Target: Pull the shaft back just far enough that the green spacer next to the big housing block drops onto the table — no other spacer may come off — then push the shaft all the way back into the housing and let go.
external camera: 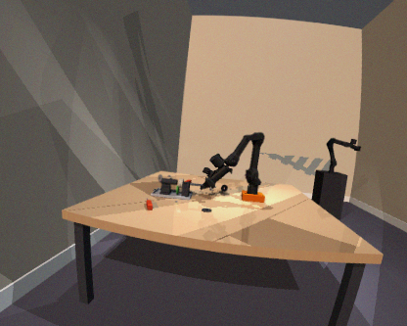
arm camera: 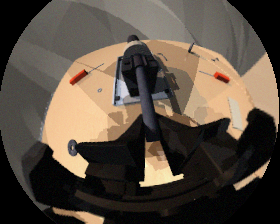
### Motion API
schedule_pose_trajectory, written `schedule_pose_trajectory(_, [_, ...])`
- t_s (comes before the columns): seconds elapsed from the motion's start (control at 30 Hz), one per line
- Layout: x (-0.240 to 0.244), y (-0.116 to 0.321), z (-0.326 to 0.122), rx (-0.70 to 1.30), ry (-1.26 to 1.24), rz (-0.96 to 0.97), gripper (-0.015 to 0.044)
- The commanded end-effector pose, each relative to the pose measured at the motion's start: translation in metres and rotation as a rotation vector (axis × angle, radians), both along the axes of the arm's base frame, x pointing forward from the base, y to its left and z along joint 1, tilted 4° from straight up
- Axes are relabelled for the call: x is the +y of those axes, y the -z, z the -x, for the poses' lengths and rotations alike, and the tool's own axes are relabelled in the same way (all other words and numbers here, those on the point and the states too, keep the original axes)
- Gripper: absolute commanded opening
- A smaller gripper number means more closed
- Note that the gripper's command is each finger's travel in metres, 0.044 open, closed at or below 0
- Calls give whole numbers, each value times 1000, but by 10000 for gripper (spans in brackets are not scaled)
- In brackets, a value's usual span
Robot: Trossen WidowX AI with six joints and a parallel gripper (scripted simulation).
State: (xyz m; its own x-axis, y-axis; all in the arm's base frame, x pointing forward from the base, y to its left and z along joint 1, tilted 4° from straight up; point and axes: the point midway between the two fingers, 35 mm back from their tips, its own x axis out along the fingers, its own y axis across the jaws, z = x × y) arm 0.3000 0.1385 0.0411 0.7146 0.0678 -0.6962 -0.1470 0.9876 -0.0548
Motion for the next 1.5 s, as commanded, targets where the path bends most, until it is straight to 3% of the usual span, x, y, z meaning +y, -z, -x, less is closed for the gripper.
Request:
schedule_pose_trajectory(0.0, [0, 0, 1, 0, 3, -1, 0])
schedule_pose_trajectory(1.47, [1, 0, -6, -1, 3, -1, 0])
